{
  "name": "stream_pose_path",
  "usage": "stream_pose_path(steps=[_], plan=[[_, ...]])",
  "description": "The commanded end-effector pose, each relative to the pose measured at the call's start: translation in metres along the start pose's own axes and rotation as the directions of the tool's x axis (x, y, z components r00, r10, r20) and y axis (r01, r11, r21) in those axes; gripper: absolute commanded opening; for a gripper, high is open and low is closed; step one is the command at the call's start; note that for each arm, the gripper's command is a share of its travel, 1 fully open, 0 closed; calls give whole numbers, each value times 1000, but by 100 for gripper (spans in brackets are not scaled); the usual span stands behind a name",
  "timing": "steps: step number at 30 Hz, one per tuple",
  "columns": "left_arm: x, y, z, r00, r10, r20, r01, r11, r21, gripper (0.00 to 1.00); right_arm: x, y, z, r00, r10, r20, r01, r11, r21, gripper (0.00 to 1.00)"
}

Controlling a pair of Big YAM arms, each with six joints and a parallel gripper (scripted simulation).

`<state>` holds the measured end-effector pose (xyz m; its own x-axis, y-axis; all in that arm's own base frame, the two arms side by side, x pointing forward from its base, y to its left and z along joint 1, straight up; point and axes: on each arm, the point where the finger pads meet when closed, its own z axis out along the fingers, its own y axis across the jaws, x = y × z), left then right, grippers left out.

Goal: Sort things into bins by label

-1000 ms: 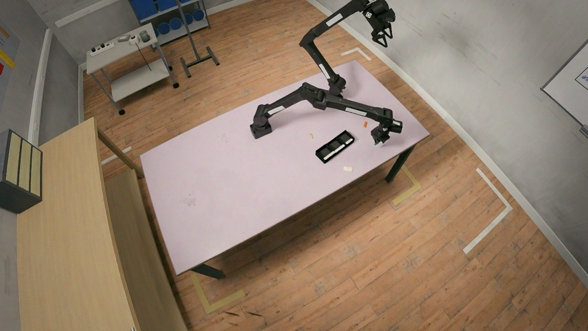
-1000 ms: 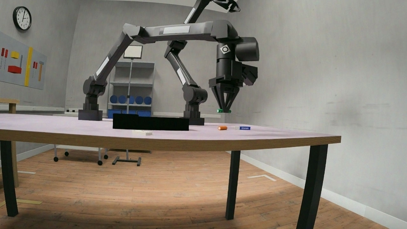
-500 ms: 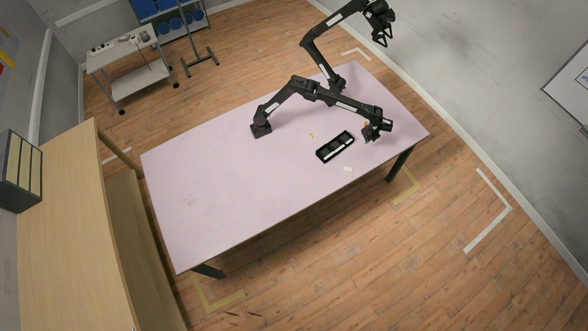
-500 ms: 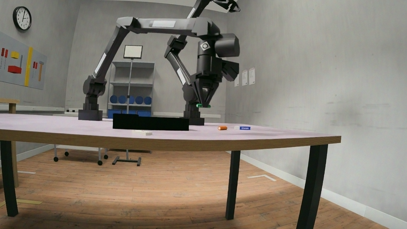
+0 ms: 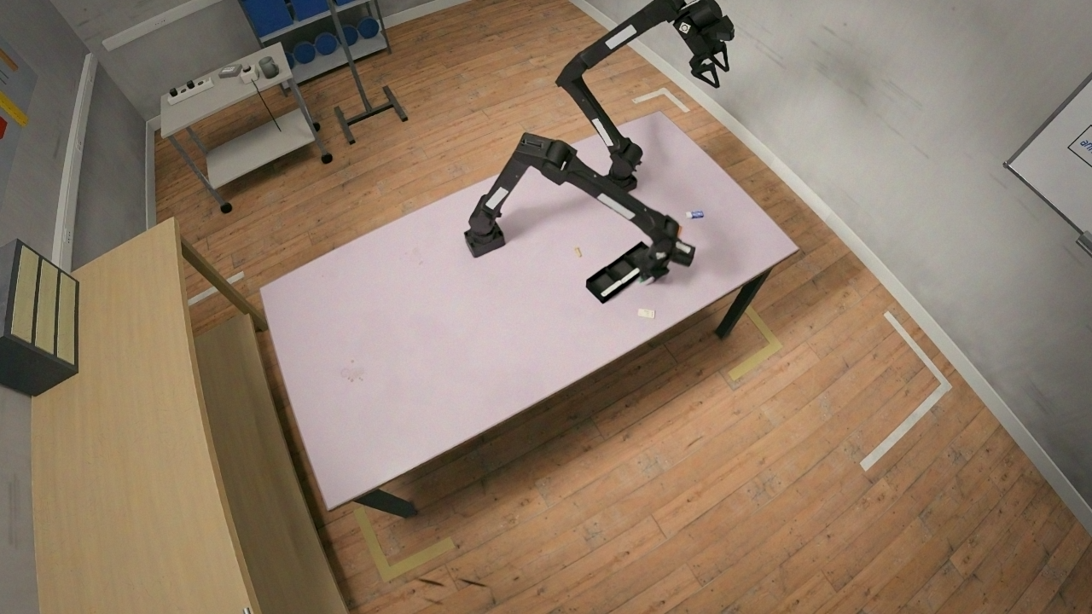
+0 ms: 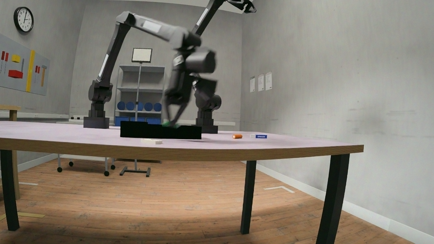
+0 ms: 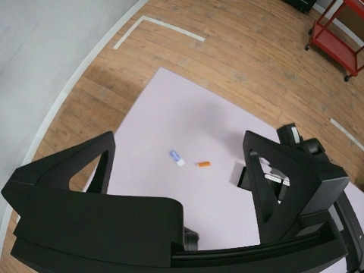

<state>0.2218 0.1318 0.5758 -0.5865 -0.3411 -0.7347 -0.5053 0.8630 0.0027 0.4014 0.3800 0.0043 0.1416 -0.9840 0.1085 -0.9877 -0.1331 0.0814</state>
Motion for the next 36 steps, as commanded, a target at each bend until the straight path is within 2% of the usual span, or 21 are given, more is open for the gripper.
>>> stream_pose_path(steps=[1, 16, 18, 22, 33, 35, 36], plan=[[-10, -4, -29, 998, 2, 62, -2, 1000, 6, 100, -36, -12, -56, 990, -62, 129, 46, 991, 123, 4], [-10, -4, -29, 998, 2, 62, -2, 1000, 6, 100, 43, 30, -39, 990, -62, 125, 46, 992, 121, 4], [-10, -4, -29, 998, 2, 62, -2, 1000, 6, 100, 43, 30, -39, 990, -62, 125, 46, 992, 121, 4], [-10, -4, -29, 998, 2, 62, -2, 1000, 6, 100, 64, 41, -35, 979, 147, 145, -161, 983, 91, 4], [-10, -4, -29, 998, 2, 62, -2, 1000, 6, 100, 122, 71, -24, 900, 414, 133, -421, 907, 25, 4], [-10, -4, -29, 998, 2, 62, -2, 1000, 6, 100, 122, 71, -24, 900, 414, 133, -421, 907, 25, 4], [-10, -4, -29, 998, 2, 62, -2, 1000, 6, 100, 124, 72, -23, 869, 477, 132, -483, 875, 14, 4]])
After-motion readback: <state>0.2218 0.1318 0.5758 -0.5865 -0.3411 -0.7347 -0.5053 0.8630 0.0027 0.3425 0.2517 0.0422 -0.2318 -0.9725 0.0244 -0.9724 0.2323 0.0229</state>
